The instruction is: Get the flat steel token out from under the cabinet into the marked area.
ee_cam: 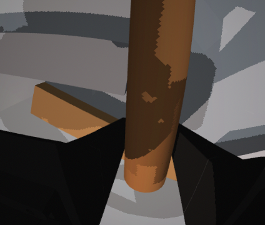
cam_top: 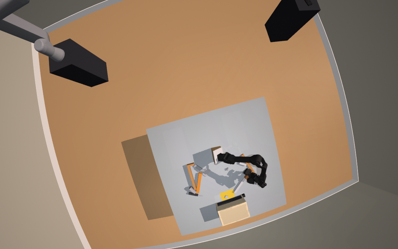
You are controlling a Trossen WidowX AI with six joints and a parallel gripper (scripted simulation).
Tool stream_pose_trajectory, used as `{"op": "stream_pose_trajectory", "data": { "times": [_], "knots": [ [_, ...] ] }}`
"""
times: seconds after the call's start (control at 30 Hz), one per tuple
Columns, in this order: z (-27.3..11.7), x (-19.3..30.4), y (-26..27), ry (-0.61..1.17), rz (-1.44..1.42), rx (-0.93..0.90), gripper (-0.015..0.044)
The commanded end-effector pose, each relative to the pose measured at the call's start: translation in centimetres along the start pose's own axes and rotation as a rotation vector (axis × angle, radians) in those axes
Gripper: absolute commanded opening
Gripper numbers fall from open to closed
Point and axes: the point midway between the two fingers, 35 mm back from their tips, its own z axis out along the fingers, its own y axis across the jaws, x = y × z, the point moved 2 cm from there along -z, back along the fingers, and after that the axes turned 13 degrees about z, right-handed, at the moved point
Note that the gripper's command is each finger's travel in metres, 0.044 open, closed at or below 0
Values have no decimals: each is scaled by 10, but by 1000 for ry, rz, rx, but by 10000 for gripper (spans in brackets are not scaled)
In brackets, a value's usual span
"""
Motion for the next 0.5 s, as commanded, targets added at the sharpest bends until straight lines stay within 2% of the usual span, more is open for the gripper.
{"op": "stream_pose_trajectory", "data": {
  "times": [0.0,0.47],
  "knots": [
    [-3,0,6,-17,0,-14,0],
    [-3,-19,9,-18,0,-14,0]
  ]
}}
